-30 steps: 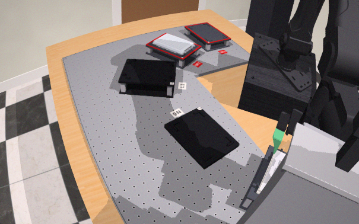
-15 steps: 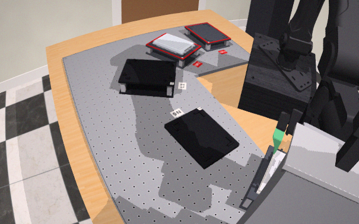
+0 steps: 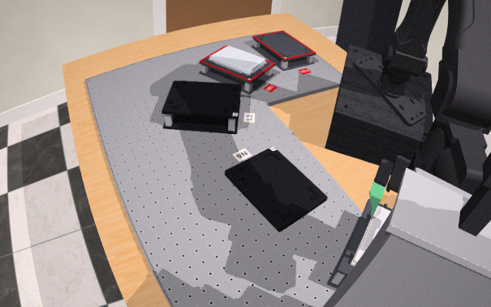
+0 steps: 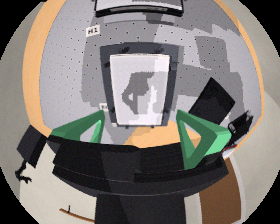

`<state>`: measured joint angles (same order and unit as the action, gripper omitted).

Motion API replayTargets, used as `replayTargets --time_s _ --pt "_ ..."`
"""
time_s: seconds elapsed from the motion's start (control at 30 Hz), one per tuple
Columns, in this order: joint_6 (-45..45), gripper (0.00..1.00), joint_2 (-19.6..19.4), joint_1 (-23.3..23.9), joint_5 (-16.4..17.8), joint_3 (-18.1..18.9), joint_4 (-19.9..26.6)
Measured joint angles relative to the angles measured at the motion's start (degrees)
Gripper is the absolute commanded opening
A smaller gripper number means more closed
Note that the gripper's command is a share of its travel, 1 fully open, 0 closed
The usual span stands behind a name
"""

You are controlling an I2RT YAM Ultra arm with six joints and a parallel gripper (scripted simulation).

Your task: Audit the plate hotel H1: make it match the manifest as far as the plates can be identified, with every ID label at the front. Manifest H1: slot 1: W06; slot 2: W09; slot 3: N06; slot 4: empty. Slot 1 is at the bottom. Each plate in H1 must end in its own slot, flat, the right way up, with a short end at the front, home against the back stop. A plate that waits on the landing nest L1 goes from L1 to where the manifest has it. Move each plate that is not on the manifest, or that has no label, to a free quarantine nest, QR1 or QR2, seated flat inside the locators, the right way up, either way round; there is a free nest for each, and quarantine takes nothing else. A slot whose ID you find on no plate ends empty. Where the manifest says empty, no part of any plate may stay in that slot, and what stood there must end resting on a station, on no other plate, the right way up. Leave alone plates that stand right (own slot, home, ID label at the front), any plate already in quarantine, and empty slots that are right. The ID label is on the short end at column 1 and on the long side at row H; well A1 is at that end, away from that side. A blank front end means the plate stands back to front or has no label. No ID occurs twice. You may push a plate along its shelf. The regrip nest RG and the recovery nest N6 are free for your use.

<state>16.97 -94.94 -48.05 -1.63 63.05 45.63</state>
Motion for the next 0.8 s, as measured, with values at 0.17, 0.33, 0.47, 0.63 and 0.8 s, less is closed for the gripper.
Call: replayTargets --time_s 0.17,0.33,0.47,0.63,0.8 --pt "-0.04 1.0 -0.66 0.0 0.0 -0.59 -1.31" --pt "-0.07 1.0 -1.18 0.0 0.02 -1.07 -2.4" --pt "-0.09 1.0 -1.73 0.09 0.02 -1.4 -3.72" --pt "-0.13 1.0 -2.82 0.09 0.04 -2.25 -4.96" --pt "-0.15 1.0 -3.72 0.09 0.04 -2.25 -6.38"
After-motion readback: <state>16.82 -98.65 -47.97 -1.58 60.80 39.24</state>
